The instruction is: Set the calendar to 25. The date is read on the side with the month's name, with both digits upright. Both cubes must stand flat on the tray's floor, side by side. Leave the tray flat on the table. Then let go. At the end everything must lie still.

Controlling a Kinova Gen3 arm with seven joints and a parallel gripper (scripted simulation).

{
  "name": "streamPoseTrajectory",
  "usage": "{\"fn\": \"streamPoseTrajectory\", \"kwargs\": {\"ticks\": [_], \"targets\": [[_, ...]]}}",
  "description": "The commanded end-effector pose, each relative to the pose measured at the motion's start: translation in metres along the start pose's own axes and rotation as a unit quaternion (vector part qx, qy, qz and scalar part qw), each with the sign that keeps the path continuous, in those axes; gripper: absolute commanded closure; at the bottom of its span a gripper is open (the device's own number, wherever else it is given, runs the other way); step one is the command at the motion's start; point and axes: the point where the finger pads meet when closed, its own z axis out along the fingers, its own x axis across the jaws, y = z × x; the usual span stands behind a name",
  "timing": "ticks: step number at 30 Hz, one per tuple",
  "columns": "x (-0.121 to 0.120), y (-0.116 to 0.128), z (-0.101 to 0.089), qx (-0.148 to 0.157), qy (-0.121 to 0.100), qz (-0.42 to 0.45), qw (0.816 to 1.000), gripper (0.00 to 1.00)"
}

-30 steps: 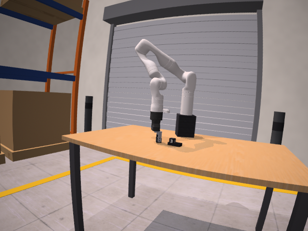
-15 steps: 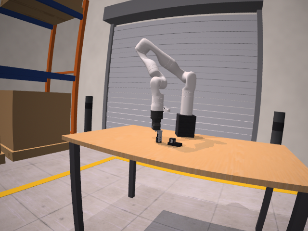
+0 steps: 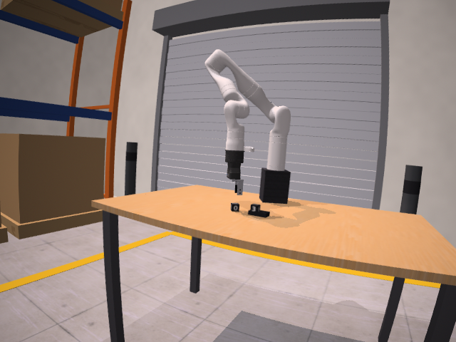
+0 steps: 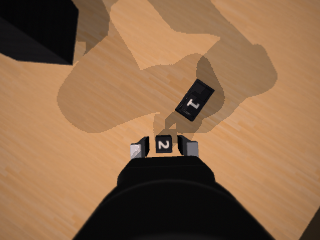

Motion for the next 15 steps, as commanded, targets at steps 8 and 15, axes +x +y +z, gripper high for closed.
{"fn": "streamPoseTrajectory", "kwargs": {"ticks": [8,15], "targets": [[0.0,0.01,-0.027,-0.012,0.004,0.004,1.0,0.1],[0.0,0.01,-0.028,-0.012,0.004,0.004,1.0,0.0]]}}
